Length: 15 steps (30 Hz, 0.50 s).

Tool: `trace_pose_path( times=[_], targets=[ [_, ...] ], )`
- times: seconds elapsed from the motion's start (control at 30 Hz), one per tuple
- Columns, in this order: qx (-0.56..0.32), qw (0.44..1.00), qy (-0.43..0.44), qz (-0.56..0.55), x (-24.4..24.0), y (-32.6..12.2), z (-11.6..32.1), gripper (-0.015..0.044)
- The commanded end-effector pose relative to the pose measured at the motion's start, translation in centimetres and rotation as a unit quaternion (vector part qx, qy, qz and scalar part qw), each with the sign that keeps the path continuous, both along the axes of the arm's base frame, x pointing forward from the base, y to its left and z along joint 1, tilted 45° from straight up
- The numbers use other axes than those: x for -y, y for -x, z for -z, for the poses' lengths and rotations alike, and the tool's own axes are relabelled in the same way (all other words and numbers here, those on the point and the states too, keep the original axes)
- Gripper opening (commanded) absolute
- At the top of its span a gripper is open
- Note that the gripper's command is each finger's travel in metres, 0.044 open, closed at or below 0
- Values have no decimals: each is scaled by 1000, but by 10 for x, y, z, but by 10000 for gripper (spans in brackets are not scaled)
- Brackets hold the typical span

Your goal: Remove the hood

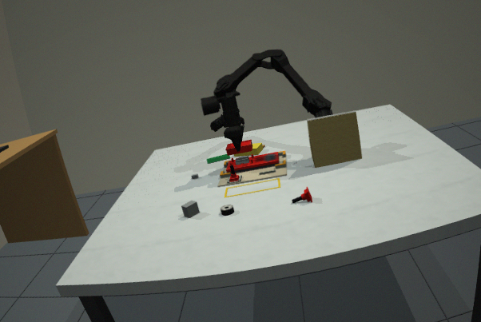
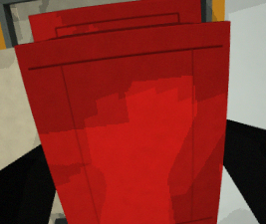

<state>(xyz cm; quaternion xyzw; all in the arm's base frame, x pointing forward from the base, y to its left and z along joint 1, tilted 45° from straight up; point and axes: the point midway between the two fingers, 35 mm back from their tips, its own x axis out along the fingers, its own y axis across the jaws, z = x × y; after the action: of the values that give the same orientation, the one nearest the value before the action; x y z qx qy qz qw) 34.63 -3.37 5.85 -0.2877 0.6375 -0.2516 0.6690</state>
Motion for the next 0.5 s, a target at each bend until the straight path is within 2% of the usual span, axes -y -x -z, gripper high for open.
trace_pose_path(
  times=[0.0, 0.17, 0.47],
  targets=[
    [4, 1000, -3, 0, -15, 1, -15, 0],
    [3, 1000, -2, -4, -15, 0, -8, 0],
    [3, 1000, -11, -6, -54, 0, 23, 0]
  ],
)
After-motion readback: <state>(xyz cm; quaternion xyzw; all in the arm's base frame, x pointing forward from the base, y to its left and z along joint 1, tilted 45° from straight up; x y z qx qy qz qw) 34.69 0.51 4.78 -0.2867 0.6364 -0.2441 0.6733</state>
